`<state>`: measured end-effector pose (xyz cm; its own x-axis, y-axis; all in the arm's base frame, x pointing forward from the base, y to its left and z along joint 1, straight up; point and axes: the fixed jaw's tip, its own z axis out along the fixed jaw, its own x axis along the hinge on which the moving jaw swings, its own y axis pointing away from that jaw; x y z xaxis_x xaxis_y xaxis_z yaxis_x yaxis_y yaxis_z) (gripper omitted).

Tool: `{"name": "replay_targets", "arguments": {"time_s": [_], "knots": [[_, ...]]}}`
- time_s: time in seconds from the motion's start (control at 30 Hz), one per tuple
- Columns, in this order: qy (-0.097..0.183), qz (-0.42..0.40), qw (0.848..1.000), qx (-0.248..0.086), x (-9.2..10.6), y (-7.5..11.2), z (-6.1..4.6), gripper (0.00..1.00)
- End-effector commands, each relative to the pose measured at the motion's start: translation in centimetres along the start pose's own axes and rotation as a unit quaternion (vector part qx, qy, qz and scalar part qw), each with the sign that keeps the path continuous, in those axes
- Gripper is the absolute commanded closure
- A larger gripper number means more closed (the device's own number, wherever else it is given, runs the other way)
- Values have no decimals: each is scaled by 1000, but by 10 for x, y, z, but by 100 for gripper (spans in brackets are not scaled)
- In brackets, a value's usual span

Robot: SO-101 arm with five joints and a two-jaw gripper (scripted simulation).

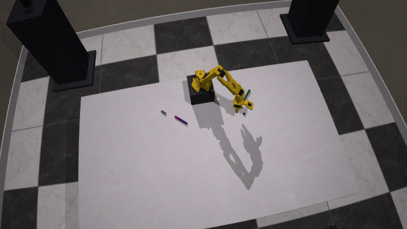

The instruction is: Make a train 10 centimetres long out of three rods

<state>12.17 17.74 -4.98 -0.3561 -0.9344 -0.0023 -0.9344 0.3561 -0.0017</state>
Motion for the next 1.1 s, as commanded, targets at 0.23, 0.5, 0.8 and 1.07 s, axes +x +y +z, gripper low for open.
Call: {"name": "replay_targets", "arguments": {"time_s": [0.23,0.5,0.8,1.07], "knots": [[7,-19,1000,-1,-11,40,2,81],[7,-24,1000,-1,-12,51,2,81],[11,-29,1000,-1,-11,58,2,81],[11,-29,1000,-1,-11,58,2,81]]}}
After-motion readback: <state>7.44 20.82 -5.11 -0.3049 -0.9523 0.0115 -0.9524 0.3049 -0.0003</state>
